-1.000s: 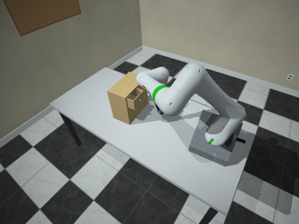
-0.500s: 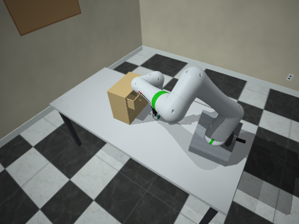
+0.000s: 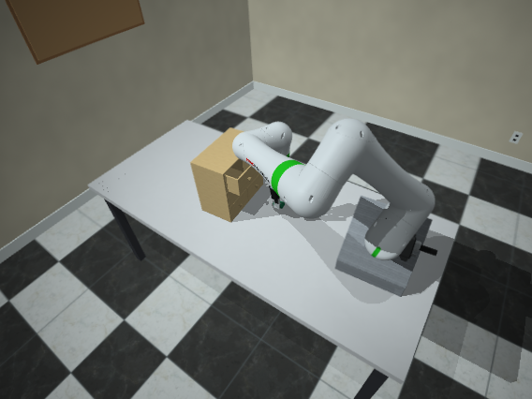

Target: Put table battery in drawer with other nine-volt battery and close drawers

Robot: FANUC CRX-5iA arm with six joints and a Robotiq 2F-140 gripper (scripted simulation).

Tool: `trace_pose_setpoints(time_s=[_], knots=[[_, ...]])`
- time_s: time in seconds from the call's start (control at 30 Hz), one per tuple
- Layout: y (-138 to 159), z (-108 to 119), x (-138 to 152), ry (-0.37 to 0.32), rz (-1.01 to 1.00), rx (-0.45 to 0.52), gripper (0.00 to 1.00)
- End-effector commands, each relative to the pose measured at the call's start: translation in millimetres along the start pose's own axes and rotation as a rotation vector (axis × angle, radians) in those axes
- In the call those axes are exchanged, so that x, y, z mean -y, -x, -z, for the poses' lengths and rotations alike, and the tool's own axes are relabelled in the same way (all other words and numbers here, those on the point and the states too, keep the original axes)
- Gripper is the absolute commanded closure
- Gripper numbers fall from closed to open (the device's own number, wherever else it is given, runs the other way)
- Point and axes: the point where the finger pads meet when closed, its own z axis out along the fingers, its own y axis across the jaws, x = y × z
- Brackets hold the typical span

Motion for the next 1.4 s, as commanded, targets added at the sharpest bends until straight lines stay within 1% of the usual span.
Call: trace_pose_setpoints(time_s=[0.0,0.2,0.43,0.5,1.0,1.07,1.37], knots=[[0,7,0,0.0,-0.001,-0.001,0.86],[0,30,0,0.0,-0.001,-0.001,0.86],[0,64,0,0.0,-0.001,-0.001,0.86],[0,64,0,0.0,-0.001,-0.001,0.86],[0,143,-1,0.0,-0.001,-0.001,0.86],[0,143,-1,0.0,-0.001,-0.001,0.86],[0,178,-1,0.0,-0.001,-0.001,0.86]])
